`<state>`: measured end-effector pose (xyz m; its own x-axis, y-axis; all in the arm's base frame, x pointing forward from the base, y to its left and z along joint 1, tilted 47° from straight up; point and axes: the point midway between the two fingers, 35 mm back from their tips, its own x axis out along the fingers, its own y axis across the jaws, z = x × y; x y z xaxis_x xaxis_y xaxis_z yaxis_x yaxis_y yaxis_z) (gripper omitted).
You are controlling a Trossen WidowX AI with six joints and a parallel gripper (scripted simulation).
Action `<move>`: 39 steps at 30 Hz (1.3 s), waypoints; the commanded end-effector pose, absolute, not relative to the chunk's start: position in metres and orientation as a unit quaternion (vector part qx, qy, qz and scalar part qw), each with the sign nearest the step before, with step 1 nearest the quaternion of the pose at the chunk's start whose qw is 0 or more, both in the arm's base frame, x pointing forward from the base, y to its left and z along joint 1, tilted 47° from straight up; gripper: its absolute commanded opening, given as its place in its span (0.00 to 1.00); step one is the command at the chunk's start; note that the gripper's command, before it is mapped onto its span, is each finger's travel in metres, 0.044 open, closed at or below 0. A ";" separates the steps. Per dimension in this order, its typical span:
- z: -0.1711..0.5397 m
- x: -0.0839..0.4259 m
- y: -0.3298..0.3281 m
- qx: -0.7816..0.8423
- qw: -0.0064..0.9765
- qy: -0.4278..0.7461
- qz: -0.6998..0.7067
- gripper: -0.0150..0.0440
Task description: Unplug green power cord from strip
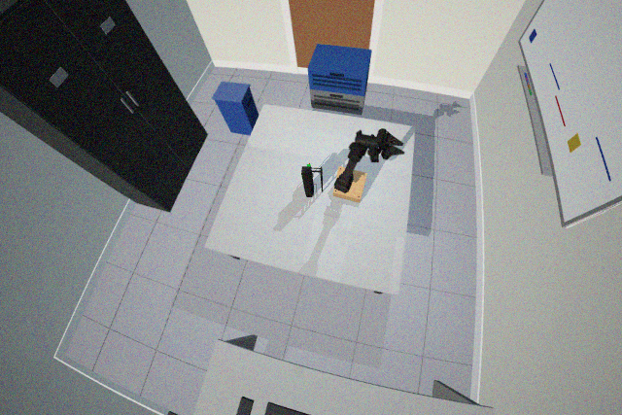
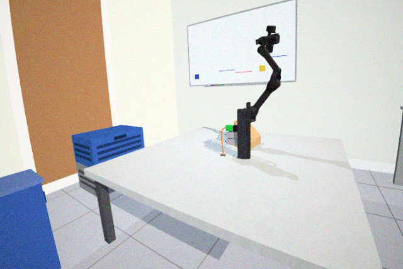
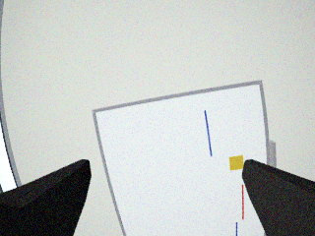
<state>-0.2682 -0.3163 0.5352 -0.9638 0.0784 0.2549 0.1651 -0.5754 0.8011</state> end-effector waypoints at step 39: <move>0.211 0.080 -0.519 0.289 0.601 0.103 -0.738 0.53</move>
